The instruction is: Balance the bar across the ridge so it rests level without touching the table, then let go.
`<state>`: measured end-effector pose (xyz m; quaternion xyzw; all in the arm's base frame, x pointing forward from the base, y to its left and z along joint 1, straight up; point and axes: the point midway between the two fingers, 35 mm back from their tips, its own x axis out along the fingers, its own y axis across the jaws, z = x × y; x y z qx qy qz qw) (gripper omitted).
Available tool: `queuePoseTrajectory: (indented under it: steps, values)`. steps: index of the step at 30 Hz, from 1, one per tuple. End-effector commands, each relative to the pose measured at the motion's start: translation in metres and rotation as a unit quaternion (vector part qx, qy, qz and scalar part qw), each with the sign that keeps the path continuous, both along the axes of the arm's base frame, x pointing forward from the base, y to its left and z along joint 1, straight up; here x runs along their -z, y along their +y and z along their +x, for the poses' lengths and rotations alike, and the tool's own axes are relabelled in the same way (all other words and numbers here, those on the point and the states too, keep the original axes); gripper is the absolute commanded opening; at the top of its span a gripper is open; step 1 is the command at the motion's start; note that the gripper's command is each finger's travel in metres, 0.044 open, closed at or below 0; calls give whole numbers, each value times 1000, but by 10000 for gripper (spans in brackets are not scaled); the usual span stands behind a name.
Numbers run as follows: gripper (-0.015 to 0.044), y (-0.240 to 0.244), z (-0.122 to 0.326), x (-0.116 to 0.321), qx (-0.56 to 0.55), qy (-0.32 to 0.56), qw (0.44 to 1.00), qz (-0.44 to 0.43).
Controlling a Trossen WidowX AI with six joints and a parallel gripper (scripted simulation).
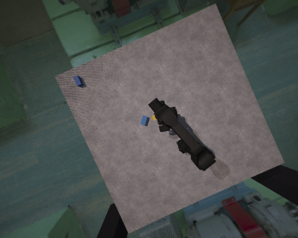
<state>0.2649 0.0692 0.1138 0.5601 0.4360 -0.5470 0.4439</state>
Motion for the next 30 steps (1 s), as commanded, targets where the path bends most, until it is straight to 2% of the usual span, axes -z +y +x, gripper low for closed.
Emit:
queuePoseTrajectory:
  steps: [1,30]
  values:
    - [0,0,0,1,-1,0,1000,1]
    - [0,0,0,3,-1,0,1000,1]
